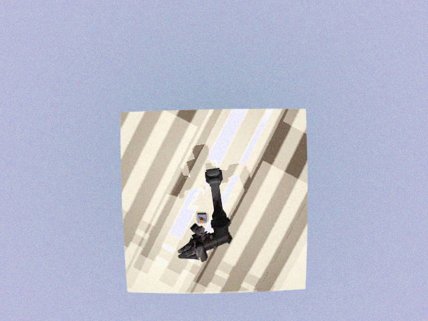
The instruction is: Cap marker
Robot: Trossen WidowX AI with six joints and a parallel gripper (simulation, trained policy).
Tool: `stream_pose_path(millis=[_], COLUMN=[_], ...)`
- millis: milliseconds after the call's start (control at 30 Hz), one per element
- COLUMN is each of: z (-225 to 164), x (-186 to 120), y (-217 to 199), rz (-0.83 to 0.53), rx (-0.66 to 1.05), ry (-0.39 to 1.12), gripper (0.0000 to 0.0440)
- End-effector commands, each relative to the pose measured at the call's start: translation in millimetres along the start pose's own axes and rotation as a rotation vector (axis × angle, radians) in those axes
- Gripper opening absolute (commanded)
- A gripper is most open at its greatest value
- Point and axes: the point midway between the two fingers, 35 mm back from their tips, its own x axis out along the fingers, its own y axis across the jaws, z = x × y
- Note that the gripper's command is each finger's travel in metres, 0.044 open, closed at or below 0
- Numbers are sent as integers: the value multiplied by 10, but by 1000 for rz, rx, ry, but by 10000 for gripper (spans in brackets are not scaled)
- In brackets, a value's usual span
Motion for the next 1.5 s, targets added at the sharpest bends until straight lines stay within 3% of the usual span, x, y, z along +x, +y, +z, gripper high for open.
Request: stream_pose_path(millis=[0,1467], z=[-69,-816], x=[-32,-505], y=[-13,-442], rz=[0,-84], rx=[-11,-128], ry=[36,397], gripper=[295,322])
